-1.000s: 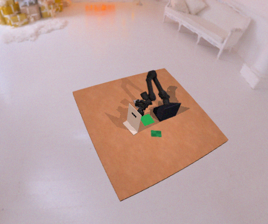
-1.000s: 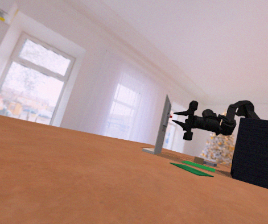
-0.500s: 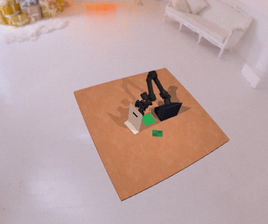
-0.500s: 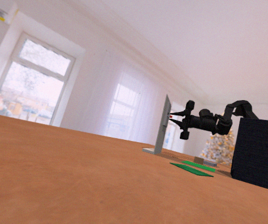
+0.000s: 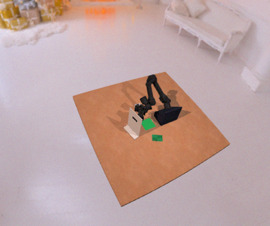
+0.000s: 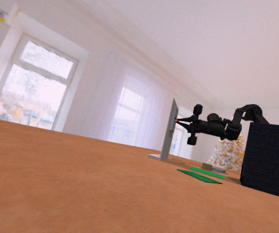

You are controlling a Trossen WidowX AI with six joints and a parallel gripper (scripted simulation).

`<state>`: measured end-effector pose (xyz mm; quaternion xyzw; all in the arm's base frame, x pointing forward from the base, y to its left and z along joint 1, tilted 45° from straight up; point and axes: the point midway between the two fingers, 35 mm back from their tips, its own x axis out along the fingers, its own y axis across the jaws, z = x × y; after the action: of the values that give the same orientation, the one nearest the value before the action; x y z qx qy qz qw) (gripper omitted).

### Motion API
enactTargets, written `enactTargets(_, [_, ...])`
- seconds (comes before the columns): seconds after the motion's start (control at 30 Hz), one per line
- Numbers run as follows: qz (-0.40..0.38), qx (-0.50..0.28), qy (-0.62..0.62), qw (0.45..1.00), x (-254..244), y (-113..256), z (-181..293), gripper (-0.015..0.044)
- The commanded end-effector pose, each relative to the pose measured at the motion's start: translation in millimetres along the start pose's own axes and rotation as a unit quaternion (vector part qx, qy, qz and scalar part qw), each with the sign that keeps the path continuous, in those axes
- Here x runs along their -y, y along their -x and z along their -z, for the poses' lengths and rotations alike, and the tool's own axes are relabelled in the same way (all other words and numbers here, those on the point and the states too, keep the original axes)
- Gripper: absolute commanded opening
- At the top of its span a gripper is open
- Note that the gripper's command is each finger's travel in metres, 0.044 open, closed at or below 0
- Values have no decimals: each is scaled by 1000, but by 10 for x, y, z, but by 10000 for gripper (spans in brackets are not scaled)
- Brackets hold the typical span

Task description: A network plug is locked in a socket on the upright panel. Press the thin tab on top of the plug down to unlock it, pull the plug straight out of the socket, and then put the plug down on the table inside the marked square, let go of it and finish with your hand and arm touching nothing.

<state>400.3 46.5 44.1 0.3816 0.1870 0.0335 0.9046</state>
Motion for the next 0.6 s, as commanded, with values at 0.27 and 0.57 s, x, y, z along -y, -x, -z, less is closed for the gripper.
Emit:
enactTargets(0.27, [1,0,-1,1000,3,28,9,0])
enactTargets(0.57, [1,-1,-1,1000,4,80,18,0])
